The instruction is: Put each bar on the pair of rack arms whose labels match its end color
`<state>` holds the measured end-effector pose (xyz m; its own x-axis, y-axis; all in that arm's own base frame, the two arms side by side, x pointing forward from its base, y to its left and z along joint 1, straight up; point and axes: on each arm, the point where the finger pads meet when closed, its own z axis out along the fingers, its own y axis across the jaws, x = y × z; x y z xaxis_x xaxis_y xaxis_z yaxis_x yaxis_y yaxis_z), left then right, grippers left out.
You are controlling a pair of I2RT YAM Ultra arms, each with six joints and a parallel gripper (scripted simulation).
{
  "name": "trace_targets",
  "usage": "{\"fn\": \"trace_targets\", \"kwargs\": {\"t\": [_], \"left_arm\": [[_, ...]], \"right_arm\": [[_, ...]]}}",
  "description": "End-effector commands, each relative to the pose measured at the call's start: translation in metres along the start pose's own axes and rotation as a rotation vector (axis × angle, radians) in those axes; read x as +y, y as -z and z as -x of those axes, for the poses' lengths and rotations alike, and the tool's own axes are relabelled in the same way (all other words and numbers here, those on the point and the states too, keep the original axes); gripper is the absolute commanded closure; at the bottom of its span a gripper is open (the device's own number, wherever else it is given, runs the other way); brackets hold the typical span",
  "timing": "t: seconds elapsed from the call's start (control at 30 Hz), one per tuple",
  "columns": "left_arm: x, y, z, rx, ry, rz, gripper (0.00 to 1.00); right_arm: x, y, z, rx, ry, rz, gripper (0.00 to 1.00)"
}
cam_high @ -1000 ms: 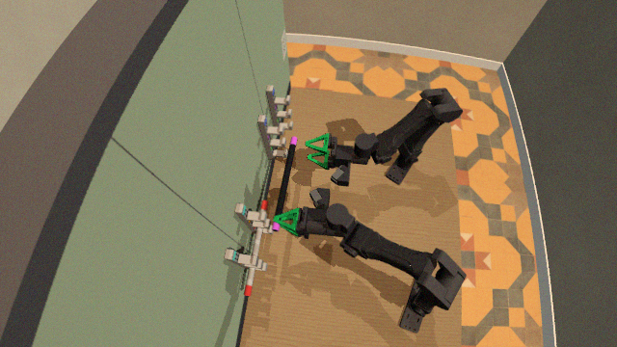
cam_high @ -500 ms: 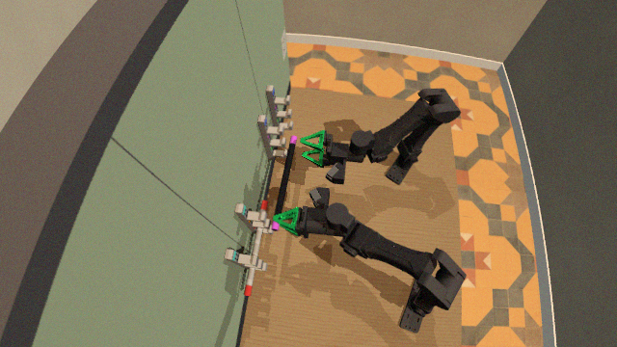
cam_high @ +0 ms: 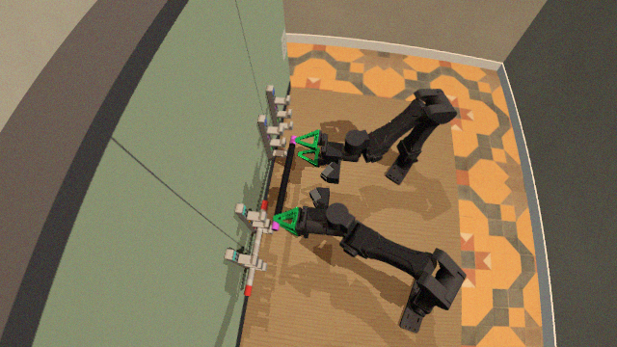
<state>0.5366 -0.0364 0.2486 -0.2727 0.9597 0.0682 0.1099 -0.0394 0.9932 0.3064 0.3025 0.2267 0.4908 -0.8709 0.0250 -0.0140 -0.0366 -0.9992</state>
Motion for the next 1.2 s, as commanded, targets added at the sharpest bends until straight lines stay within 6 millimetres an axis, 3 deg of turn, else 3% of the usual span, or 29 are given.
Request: {"fn": "trace_targets", "kwargs": {"t": [0.0, 0.43, 1.17], "left_arm": [[0.043, 0.002, -0.007, 0.004, 0.068, 0.095, 1.00], [0.041, 0.002, -0.007, 0.004, 0.068, 0.095, 1.00], [0.038, 0.000, -0.008, 0.004, 0.068, 0.095, 1.00]], "right_arm": [[-0.015, -0.009, 0.000, -0.002, -0.025, -0.030, 0.00], [-0.017, -0.024, 0.000, -0.002, -0.025, -0.030, 0.00], [-0.017, -0.033, -0.001, -0.002, -0.025, -0.030, 0.00]]}}
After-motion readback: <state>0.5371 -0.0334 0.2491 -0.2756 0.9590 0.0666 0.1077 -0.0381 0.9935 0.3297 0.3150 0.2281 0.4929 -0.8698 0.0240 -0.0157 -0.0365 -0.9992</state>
